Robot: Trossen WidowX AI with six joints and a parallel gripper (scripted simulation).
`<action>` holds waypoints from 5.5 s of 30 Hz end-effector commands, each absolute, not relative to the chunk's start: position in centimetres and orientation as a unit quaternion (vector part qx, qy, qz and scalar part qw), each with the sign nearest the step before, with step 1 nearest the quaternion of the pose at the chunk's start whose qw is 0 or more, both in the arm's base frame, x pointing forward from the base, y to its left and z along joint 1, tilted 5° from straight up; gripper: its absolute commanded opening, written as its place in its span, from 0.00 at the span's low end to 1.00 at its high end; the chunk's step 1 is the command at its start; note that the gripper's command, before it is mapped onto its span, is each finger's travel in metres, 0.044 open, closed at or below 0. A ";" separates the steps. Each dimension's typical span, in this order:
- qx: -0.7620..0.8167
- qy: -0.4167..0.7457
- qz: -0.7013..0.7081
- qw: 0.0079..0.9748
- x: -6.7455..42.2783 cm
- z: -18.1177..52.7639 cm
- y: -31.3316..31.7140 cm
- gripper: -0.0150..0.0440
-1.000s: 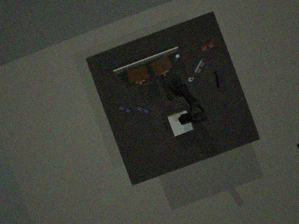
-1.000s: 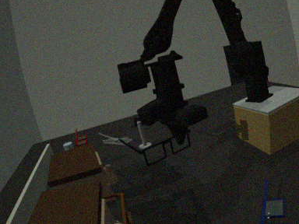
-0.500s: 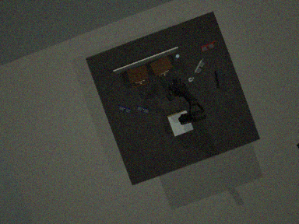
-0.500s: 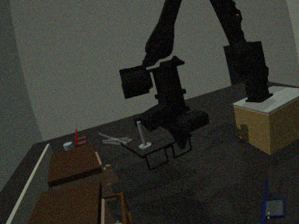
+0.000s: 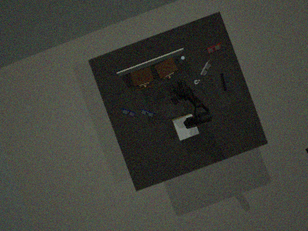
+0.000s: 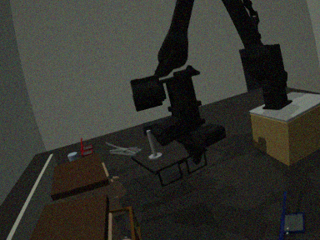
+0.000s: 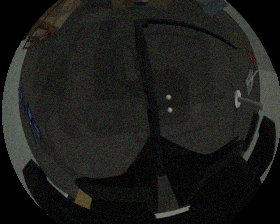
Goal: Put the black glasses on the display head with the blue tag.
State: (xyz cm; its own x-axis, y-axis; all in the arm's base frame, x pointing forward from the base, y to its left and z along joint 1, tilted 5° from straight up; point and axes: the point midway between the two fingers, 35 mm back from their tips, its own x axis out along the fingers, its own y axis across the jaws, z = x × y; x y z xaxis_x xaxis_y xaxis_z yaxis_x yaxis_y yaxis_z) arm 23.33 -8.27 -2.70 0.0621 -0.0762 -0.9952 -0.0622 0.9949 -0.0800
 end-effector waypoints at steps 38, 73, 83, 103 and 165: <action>-0.053 0.687 -0.005 0.725 23.1 -2.4 -9.3 0.44; -0.055 0.686 -0.003 0.725 23.0 2.4 -8.4 0.49; -0.055 0.686 -0.003 0.725 23.2 1.2 -8.6 0.49; -0.055 0.687 -0.003 0.725 23.4 -2.1 -8.8 0.49; -0.056 0.686 -0.001 0.725 23.3 6.7 -8.4 0.25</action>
State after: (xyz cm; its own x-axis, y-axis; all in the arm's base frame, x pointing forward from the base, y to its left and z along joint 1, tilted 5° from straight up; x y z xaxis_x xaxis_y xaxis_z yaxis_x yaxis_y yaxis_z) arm 23.57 -8.43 6.21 0.0700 -0.0790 -0.9944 -0.0739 0.9937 -0.0842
